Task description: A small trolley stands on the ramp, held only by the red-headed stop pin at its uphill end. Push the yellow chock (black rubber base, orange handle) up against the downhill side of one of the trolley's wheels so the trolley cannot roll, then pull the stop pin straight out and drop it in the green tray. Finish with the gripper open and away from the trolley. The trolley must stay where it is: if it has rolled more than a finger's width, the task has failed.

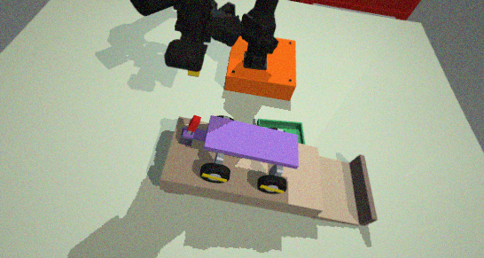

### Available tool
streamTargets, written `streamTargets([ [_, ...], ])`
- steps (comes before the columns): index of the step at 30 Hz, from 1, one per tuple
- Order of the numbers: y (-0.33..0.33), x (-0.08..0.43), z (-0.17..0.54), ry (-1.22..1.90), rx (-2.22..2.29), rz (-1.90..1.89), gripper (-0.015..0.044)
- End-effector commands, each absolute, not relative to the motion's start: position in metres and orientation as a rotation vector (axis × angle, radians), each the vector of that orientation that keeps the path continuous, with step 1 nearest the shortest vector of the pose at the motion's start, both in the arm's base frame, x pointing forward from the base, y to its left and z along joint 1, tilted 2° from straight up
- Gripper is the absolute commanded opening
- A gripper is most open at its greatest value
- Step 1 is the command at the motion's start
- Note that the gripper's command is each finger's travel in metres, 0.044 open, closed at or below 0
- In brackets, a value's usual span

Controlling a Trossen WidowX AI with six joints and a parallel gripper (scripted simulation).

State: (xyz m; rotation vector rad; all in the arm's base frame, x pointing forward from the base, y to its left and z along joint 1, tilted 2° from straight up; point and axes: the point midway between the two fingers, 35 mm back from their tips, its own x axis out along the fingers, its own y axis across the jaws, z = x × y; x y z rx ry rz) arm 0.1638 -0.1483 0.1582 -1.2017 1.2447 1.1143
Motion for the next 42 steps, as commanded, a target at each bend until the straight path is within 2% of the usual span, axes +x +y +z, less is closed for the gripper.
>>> streamTargets([
  [1, -0.147, 0.164, 0.158, 1.246, -1.213, 1.122, 0.0000],
  [42, -0.018, 0.207, 0.147, 1.235, -1.206, 1.125, 0.0000],
])
